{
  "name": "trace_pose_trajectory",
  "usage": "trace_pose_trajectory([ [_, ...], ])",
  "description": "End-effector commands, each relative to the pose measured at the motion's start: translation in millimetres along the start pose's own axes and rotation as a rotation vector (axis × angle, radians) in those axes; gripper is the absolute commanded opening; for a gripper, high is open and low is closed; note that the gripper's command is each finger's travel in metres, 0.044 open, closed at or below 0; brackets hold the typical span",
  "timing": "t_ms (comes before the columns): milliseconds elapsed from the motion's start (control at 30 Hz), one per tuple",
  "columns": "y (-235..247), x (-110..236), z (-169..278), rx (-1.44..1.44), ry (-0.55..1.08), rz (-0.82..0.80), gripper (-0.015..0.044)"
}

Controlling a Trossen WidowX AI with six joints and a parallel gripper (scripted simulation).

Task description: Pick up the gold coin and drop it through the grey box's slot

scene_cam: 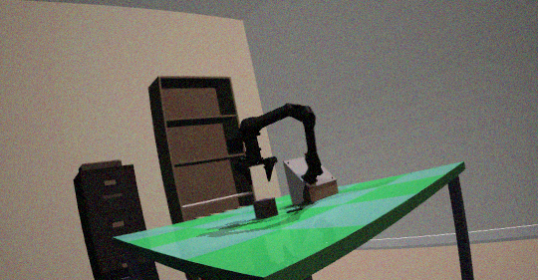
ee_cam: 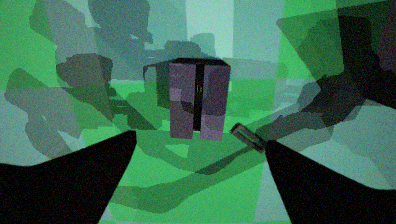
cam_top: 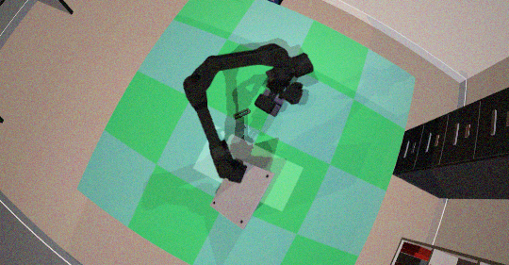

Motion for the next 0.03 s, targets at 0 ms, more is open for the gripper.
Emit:
trace_pose_trajectory([
  [0,0.4,2.0,0.8,0.008,-0.004,0.002,0.044],
])
Point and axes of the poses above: the point midway between the two fingers, 35 mm back from their tips, its own x axis back along the fingers, its own y axis across the jaws, z = x × y, the point moved 7 cm from there along x, back along the fingers, and after that the axes turned 8 degrees about -x, right-handed, at the moved point
